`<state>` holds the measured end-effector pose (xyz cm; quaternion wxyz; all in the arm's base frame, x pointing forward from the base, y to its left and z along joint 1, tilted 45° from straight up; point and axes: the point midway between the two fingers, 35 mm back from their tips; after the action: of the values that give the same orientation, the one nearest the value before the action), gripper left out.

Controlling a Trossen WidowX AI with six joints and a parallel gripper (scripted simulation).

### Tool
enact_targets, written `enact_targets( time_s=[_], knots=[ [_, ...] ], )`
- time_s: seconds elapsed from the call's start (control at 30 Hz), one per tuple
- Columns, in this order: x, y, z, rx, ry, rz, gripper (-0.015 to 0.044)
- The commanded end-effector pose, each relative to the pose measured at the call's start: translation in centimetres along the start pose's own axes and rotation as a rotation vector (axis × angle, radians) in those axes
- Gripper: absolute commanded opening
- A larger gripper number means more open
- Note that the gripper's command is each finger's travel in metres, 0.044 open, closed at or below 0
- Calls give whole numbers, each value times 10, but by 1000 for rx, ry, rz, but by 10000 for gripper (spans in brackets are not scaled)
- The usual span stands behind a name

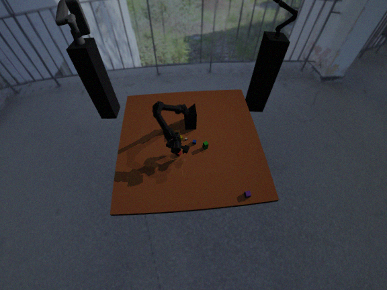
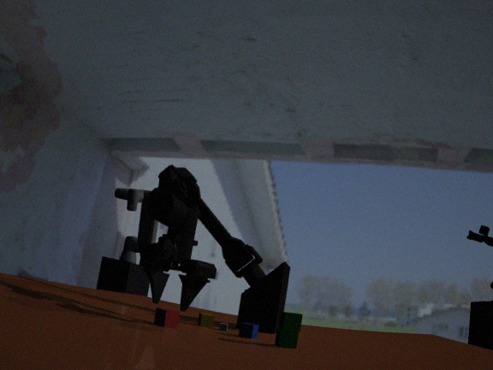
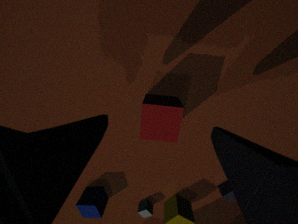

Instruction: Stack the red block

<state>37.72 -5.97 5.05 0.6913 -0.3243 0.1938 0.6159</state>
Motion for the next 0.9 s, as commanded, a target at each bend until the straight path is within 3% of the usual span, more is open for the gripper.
enact_targets(
  time_s=[0.0, 0.87],
  knots=[
    [0, 1, -9, 2, 4, 5, 440],
    [-1, 2, -32, 2, 6, 5, 440]
  ],
)
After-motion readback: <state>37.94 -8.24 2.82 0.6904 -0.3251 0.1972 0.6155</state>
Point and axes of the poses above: the point midway between the two fingers, 35 mm back from their tips, its own z axis back along the fingers, its own x axis across the jaws, y = z × x, and after that the axes turned 12 degrees about z, right-handed
